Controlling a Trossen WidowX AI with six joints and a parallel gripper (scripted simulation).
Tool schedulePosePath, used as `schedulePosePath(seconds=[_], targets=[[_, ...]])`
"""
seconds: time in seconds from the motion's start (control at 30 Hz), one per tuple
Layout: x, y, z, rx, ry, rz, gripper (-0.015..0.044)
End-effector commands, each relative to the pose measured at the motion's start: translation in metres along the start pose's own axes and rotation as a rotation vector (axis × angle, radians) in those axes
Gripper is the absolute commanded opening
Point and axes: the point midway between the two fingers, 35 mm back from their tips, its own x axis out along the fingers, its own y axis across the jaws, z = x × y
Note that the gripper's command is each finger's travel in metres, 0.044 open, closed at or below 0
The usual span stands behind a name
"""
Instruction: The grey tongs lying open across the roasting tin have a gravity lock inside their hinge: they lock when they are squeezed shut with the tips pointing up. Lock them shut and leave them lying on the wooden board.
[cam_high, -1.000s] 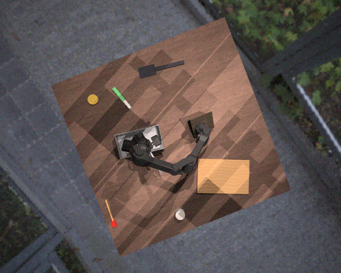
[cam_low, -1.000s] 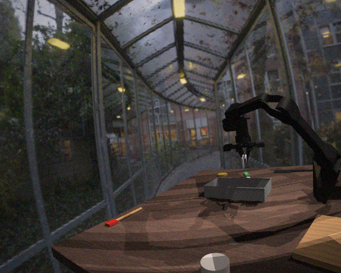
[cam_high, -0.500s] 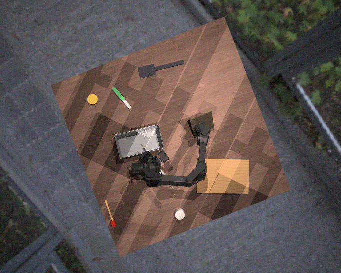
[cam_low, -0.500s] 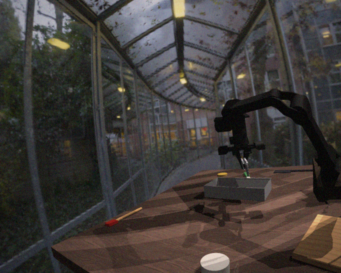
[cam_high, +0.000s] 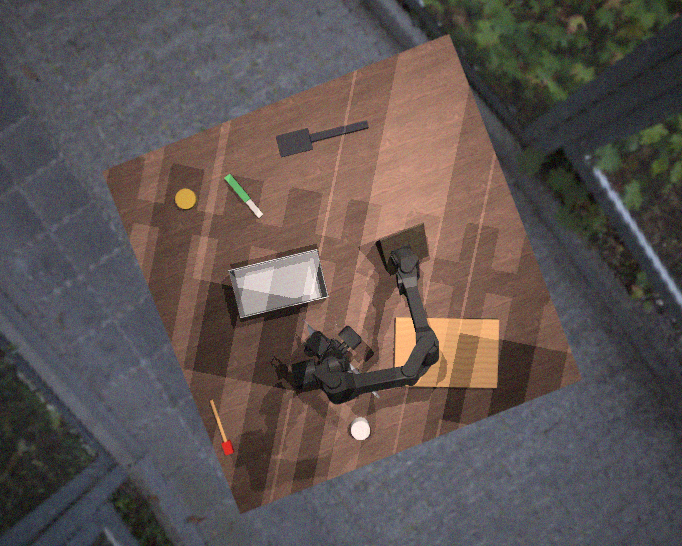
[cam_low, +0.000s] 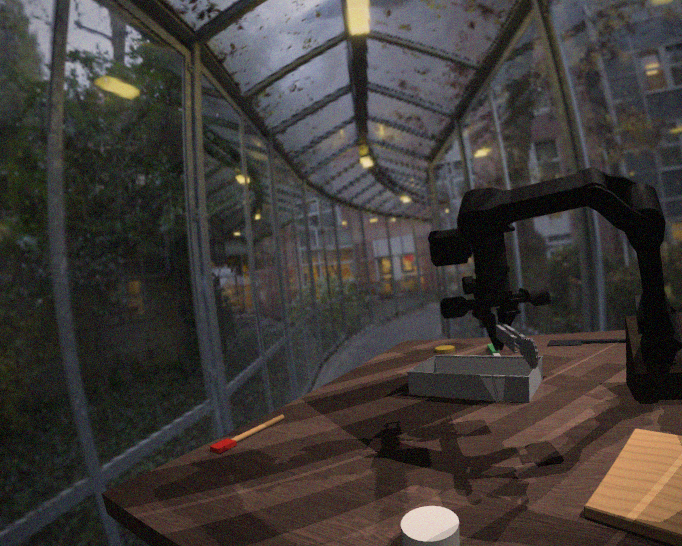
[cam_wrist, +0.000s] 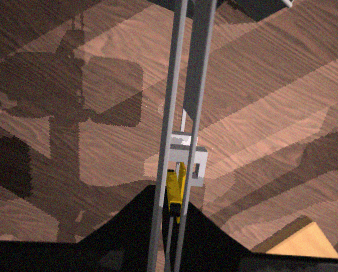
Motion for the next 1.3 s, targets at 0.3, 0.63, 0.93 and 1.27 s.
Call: schedulePosePath(seconds=[0.3,0.63,0.93,1.27], targets=[[-0.003,-0.015,-0.063,-0.078,0.029,0.015,-0.015],[0.006,-0.02,-0.081,-0.116,0.001,-0.026,-0.015],[0.021,-0.033,-0.114,-0.17,-0.046,-0.087,-0.015],[0.034,-0.051,-0.148,-0.227,-0.098,-0.135,-0.015]])
